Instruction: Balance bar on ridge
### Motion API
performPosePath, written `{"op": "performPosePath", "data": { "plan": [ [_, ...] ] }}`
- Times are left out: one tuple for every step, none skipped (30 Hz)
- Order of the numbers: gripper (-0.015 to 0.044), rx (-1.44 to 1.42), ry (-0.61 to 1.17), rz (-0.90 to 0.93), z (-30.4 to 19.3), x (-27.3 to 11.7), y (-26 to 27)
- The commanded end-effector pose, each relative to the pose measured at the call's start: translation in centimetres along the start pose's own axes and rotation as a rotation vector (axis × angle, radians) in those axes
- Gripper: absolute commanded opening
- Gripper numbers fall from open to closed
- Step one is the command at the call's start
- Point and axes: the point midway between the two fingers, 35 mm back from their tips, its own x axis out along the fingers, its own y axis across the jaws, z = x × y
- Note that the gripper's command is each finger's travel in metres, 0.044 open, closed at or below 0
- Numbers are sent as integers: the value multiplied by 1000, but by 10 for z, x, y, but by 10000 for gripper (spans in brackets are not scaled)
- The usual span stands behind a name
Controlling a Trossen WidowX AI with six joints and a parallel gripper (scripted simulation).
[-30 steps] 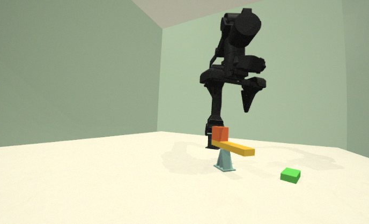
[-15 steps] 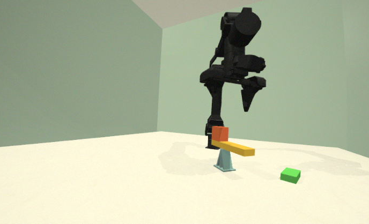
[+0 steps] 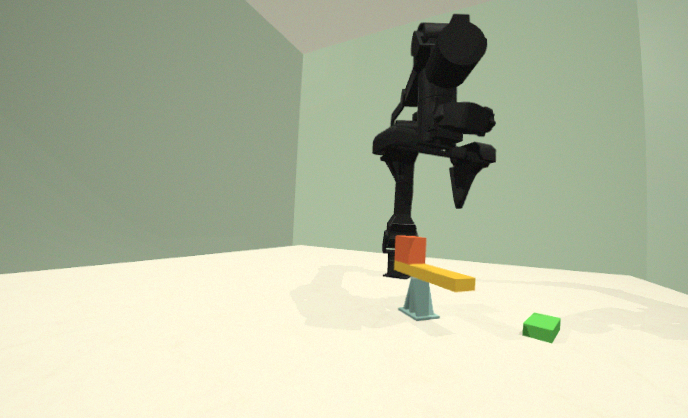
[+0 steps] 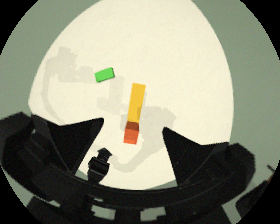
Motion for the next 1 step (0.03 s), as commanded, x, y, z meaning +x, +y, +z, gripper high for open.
{"op": "performPosePath", "data": {
  "plan": [
    [440,0,2,1,0,0,0]
  ]
}}
